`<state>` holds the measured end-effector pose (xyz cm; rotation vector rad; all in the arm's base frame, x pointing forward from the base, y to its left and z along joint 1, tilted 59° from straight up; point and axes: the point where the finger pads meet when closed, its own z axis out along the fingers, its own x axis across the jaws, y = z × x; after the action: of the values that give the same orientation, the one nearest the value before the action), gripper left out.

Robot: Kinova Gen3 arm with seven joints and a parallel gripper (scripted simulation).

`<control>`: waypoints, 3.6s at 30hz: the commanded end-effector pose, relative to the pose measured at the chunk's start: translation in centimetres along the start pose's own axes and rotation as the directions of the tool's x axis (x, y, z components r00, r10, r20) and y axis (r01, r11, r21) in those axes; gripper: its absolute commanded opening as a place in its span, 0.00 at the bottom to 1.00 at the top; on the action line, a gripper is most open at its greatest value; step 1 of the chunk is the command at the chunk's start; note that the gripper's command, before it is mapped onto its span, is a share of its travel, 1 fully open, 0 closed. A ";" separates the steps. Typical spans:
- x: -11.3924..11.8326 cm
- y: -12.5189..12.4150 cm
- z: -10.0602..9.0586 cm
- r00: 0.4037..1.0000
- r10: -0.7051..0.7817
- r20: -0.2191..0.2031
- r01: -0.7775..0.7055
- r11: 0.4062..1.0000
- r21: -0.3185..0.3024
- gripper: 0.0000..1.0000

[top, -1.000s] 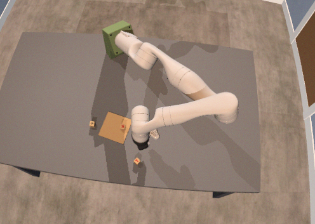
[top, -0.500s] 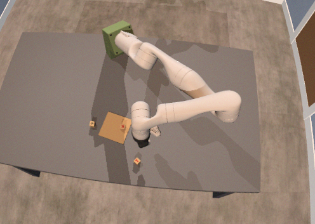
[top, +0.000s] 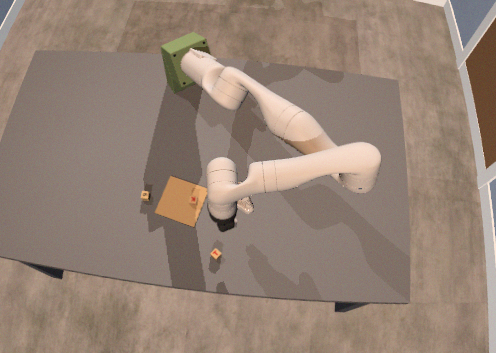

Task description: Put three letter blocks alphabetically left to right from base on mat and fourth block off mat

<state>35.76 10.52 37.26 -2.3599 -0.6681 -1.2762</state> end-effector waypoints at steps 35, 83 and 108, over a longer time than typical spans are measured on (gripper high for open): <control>-12.5 10.5 -1.1 0.918 0.397 -0.004 -0.397 0.918 -0.014 0.49; -15.5 10.9 1.7 0.880 0.475 0.003 -0.475 0.880 0.004 0.49; -15.4 10.7 6.6 0.880 0.475 0.001 -0.475 0.880 0.011 0.49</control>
<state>38.90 0.91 19.95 -2.3239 -0.0580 -1.0445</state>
